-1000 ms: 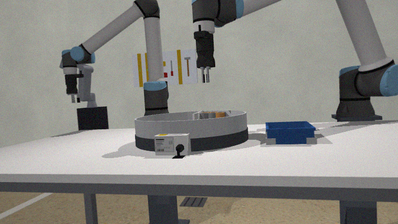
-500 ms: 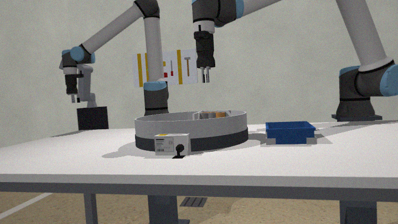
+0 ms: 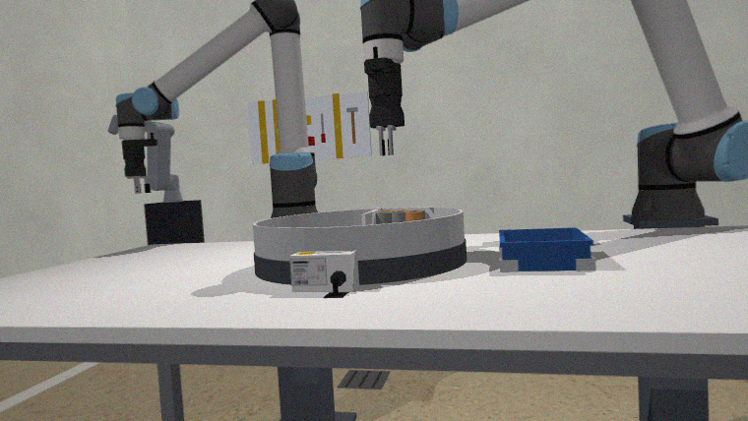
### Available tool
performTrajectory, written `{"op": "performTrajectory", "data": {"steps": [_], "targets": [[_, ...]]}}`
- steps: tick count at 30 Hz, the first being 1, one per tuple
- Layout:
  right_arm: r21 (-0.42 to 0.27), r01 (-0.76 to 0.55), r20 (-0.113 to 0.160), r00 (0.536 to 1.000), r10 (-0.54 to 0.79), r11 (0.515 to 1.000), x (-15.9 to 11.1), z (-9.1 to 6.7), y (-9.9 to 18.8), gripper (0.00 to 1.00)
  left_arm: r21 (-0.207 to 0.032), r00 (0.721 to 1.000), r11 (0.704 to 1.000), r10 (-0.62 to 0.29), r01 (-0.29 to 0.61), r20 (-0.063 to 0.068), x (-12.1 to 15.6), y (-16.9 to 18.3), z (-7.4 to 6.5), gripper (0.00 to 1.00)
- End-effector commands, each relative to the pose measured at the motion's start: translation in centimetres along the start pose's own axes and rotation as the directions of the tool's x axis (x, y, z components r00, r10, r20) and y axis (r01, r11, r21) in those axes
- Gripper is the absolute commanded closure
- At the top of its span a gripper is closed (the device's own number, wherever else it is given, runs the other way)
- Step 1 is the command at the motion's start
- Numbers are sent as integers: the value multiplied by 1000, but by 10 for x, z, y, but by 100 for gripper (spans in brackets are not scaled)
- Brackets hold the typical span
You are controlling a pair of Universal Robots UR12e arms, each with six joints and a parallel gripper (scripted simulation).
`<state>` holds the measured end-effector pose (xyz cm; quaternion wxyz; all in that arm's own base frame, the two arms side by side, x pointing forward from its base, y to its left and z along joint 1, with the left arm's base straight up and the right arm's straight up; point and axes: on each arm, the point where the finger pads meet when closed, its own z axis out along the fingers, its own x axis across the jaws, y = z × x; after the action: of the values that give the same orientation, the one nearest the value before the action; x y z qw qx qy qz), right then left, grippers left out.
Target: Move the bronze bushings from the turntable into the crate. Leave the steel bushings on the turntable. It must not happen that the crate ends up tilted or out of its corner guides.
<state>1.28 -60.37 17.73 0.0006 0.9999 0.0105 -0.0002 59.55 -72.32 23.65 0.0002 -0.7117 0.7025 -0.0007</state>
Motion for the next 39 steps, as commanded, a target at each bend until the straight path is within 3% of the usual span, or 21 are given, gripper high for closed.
{"op": "performTrajectory", "data": {"steps": [1,32,34,37,39], "targets": [[1,1,0,1000,-1,1000,1,0,0,0,-1,1000,1000,1,-1,0,-1,1,-1,64],[1,1,0,1000,-1,1000,1,0,0,0,-1,1000,1000,1,-1,0,-2,1,0,64],[1,1,0,1000,-1,1000,1,0,0,0,-1,1000,1000,-1,1,-1,-10,-2,8,64],[1,1,0,1000,-1,1000,1,0,0,0,-1,1000,1000,-1,1,-1,-33,-5,39,64],[1,1,0,1000,-1,1000,1,0,0,0,-1,1000,1000,-1,1,0,-39,-6,47,64]]}}
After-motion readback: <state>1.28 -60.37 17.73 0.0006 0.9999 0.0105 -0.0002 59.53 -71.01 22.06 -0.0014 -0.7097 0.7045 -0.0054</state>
